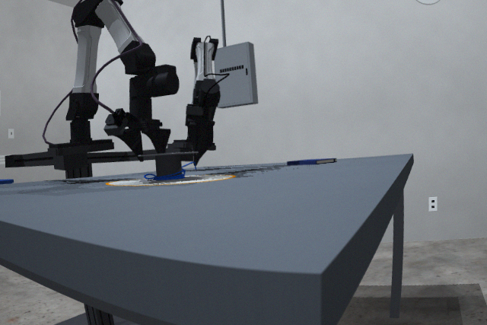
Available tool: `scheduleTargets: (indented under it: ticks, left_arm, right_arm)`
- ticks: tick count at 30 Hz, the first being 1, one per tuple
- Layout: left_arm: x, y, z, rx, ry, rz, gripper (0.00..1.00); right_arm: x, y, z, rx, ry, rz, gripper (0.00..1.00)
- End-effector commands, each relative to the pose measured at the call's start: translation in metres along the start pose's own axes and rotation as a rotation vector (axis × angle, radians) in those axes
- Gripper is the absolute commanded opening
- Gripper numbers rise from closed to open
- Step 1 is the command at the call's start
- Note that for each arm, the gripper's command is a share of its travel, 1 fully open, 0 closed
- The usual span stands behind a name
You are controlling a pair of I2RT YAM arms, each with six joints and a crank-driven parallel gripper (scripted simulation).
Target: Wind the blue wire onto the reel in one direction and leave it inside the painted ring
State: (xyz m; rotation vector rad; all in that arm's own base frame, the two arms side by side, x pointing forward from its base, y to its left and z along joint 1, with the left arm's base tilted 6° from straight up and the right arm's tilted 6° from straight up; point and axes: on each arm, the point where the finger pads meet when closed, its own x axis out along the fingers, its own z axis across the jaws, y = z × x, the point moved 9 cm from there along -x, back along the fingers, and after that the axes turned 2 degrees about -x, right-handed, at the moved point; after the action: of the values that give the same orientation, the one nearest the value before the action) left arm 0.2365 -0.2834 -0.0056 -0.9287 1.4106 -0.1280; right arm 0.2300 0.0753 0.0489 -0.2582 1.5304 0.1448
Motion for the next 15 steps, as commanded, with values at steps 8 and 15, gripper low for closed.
scheduleTargets:
  ticks: [8, 15]
  left_arm:
    - [-0.0016, -0.0075, -0.0037, 0.024, 0.009, -0.031, 0.0]
    - [-0.0009, -0.009, -0.0039, 0.018, 0.003, -0.024, 0.0]
  right_arm:
    - [-0.0049, -0.0021, 0.005, -0.003, -0.024, -0.01, 0.61]
    - [0.001, -0.0016, 0.0062, -0.003, -0.024, -0.01, 0.5]
